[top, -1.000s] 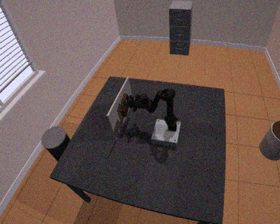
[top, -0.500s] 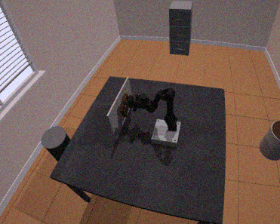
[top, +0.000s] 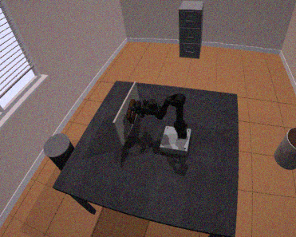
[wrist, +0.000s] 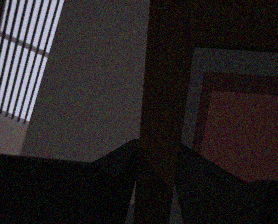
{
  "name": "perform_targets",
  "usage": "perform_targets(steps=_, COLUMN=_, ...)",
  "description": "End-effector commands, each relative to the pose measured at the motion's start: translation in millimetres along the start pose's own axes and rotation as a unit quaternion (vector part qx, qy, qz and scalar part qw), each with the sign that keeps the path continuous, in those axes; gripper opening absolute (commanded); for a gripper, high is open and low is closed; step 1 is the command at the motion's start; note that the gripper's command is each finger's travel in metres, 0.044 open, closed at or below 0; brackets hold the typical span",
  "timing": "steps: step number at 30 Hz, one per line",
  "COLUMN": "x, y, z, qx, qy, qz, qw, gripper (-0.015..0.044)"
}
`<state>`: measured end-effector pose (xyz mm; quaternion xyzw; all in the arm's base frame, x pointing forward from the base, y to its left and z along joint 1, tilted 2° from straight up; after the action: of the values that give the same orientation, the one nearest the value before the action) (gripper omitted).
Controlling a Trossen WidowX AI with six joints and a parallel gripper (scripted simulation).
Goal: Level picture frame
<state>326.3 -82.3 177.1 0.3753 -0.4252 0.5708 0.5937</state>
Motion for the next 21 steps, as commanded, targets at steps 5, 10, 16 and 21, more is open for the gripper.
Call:
perform_targets(steps=5, x=1.9, y=0.1, z=1.0, qx=-0.003, qy=0.003, qz=0.004, qw=1.0, gripper=0.0)
perform_targets(steps=10, x=2.3, y=0.1, z=1.6, qx=-0.003, qy=0.003, qz=0.004, qw=1.0, gripper=0.0)
perform_targets(steps=16, x=3.2, y=0.1, z=2.2, qx=-0.003, qy=0.003, qz=0.004, qw=1.0, gripper=0.0)
perform_targets(steps=21, x=3.4, y=0.1, z=2.7, qx=-0.003, qy=0.003, qz=0.004, qw=1.0, gripper=0.0)
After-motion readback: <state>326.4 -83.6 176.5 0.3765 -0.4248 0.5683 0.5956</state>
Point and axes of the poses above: the point midway between the two fingers, 35 mm back from their tips, its own y axis back along the fingers, its own x axis across the jaws, z = x × y, the point moved 5 cm from there along y, back along the fingers, and after that the axes turned 2 degrees about y, right-handed, at the moved point
